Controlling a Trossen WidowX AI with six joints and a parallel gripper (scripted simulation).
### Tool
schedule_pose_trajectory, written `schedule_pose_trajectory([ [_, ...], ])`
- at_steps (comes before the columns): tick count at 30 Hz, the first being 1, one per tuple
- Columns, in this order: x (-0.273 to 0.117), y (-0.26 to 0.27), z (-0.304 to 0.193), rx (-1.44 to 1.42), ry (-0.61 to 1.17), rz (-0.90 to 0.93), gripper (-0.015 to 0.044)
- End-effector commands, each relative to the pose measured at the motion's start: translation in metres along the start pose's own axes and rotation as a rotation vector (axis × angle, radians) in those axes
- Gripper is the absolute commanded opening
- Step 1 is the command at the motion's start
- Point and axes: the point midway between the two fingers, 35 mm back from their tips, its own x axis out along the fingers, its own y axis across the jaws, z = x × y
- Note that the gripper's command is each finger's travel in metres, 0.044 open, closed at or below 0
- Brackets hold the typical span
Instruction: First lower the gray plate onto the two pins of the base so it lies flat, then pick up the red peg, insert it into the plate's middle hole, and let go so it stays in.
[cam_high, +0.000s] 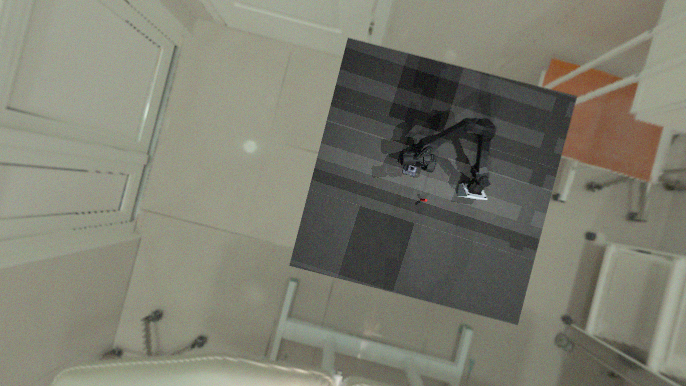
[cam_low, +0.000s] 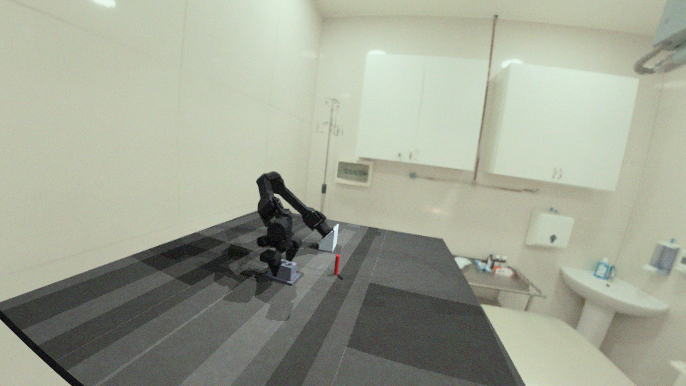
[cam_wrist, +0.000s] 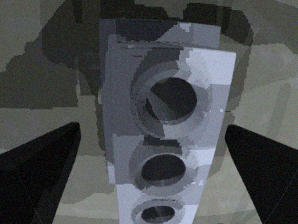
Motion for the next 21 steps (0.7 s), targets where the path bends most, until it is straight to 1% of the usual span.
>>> schedule_pose_trajectory([
  [1, 0.000, 0.000, 0.000, 0.002, 0.000, -0.001, 0.0440],
  [3, -0.010, 0.002, -0.001, 0.000, 0.003, 0.000, 0.0440],
  [9, -0.096, 0.003, -0.004, -0.014, 0.006, -0.001, 0.0440],
  [11, -0.114, 0.001, -0.002, -0.010, 0.001, -0.004, 0.0440],
  [17, -0.117, 0.003, -0.007, -0.018, 0.001, -0.003, 0.0440],
  [18, -0.118, 0.000, -0.016, -0.039, 0.005, -0.003, 0.0440],
  [21, -0.121, -0.021, -0.064, -0.163, 0.022, -0.001, 0.0440],
])
